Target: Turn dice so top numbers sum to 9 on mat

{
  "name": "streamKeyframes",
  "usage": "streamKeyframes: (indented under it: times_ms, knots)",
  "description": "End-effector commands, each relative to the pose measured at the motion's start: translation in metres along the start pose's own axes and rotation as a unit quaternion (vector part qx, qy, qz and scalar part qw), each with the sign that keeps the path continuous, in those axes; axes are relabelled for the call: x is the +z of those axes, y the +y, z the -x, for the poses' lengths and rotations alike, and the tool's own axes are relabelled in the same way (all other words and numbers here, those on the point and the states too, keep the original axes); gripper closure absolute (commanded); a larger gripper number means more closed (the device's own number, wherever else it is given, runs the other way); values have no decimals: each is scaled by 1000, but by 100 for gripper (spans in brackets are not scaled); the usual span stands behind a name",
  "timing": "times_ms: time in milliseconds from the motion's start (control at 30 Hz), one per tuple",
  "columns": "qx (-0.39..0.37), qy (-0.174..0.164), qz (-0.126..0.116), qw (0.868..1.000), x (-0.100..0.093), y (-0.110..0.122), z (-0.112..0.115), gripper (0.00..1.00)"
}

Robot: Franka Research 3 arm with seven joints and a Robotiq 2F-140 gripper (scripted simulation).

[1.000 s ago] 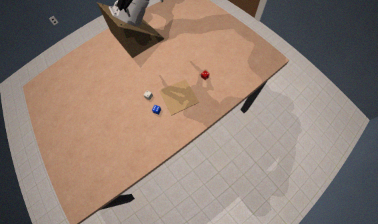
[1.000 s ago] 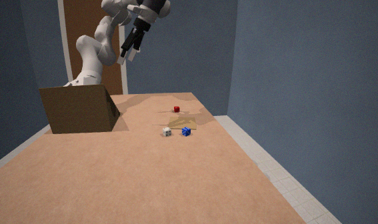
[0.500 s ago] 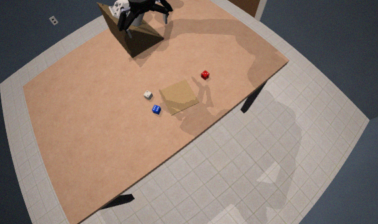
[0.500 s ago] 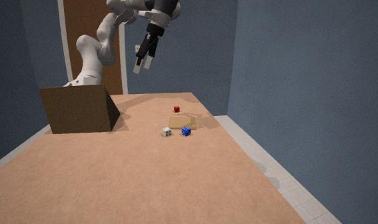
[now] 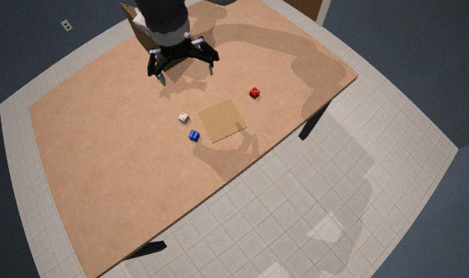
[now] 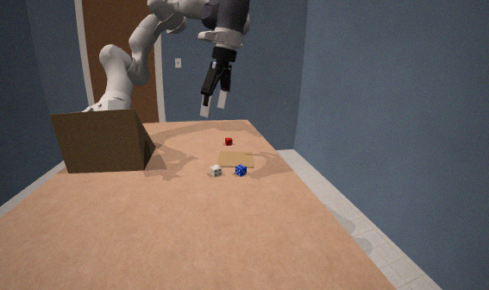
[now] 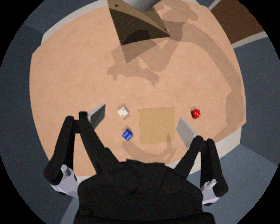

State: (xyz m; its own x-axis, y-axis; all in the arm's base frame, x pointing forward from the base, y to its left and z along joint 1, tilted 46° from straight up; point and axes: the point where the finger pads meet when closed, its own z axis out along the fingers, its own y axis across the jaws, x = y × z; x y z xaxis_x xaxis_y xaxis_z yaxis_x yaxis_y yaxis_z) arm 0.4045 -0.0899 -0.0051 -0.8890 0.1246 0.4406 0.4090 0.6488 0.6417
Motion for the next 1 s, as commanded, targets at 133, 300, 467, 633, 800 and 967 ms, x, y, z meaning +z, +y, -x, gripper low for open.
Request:
streamKeyframes:
  times_ms: [133, 300, 467, 633, 800, 967]
  knots:
    - [101, -56, 3, 993, 14, -13, 64, 0]
    - [148, -84, 13, 985, 30, -21, 101, 0]
    - [169, -95, 18, 981, 36, -26, 116, 0]
    - [169, -95, 18, 981, 36, -26, 116, 0]
    - [169, -95, 18, 981, 36, -26, 116, 0]
    - [169, -95, 18, 981, 36, -26, 116, 0]
